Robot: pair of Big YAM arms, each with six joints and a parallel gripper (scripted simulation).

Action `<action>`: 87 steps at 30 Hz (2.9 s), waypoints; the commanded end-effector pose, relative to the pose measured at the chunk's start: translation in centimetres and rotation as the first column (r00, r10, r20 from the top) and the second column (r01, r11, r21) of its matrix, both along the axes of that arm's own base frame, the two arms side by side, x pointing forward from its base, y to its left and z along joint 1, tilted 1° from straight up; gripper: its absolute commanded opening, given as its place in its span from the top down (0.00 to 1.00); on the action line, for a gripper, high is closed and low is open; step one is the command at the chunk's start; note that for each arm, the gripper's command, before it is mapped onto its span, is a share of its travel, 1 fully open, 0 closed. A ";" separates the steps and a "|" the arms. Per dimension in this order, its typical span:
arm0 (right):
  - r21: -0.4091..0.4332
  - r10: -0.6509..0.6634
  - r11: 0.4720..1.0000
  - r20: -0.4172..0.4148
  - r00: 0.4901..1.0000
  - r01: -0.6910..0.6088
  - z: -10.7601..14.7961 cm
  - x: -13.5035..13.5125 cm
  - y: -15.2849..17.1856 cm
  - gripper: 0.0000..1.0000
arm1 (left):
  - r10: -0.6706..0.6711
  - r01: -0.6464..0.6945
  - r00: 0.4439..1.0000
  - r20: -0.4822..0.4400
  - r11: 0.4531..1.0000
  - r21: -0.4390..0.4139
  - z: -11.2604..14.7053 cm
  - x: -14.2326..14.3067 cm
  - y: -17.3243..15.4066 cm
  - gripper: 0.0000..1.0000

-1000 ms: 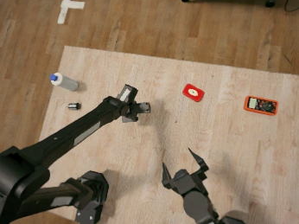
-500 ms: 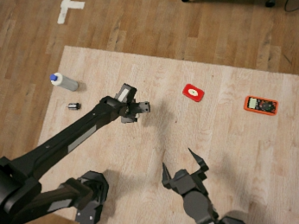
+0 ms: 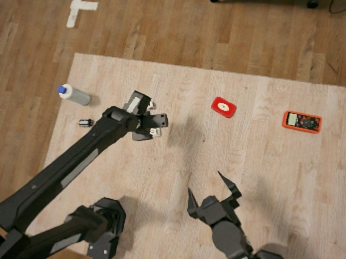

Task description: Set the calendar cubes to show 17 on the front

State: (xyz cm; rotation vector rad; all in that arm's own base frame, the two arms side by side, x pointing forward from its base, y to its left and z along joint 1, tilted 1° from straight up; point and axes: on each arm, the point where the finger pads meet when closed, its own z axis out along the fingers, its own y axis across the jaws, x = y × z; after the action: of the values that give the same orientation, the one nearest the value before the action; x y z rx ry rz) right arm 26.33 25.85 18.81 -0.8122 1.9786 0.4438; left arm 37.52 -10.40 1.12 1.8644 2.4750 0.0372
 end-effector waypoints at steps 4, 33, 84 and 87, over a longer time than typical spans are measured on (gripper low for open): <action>0.007 -0.006 1.000 0.006 1.000 0.005 0.6 0.4 0.2 0.00 | -0.017 0.018 0.999 -0.040 1.000 0.010 -1.3 -0.3 0.1 0.36; 0.130 0.056 0.989 0.144 0.988 -0.075 -1.6 6.5 10.3 0.00 | 0.892 -0.871 0.438 0.111 0.452 -0.193 -2.9 12.4 3.7 0.47; 0.186 0.071 0.977 0.191 0.979 -0.107 -9.0 8.2 14.3 0.00 | 0.973 -0.974 -0.225 -0.050 -0.225 -0.009 -9.9 12.4 5.2 0.47; 0.186 0.071 0.977 0.191 0.979 -0.107 -9.0 8.2 14.3 0.00 | 0.973 -0.974 -0.225 -0.050 -0.225 -0.009 -10.1 12.4 5.2 0.47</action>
State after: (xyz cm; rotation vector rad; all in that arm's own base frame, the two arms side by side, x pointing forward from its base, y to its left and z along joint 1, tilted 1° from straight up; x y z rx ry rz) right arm 34.20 39.53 8.79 -0.7964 1.7298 0.5749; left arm 48.62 -5.34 -8.98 -0.7576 3.0554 0.0140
